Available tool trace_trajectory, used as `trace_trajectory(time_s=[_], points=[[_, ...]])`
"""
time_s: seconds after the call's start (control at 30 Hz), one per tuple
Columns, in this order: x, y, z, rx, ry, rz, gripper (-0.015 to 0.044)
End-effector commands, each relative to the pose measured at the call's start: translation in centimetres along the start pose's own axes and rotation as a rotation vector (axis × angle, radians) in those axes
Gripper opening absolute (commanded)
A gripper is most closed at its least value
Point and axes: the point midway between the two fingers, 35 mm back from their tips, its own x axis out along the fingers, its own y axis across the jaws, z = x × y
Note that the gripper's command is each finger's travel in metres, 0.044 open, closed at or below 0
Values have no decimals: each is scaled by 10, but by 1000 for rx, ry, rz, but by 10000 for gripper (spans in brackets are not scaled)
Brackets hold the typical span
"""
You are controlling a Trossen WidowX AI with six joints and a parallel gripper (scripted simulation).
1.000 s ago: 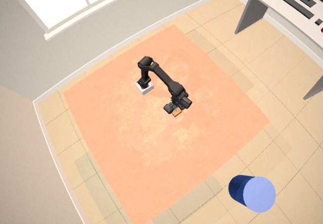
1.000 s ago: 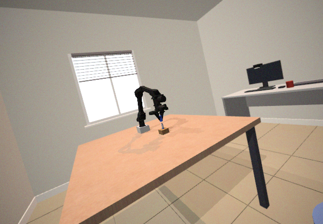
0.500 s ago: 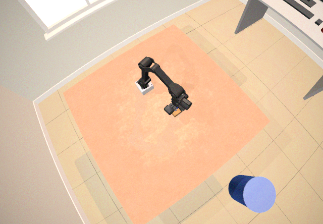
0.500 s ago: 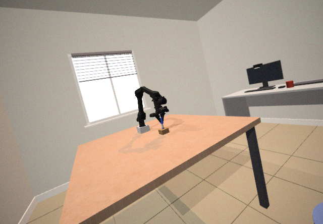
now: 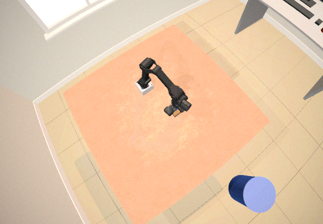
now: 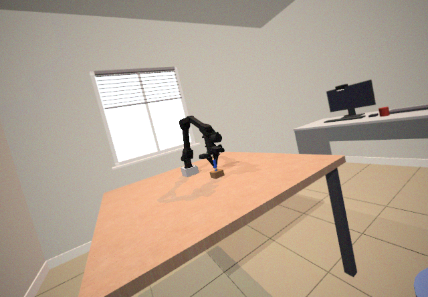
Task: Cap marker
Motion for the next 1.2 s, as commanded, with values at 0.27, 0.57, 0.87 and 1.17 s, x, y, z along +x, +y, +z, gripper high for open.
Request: trace_trajectory(time_s=[0.27,0.57,0.87,1.17], points=[[10,0,-1,3,1,2,0],[9,0,-1,0,1,0,131],[9,0,-1,0,1,0,367],[-56,0,0,0,1,0,440]])
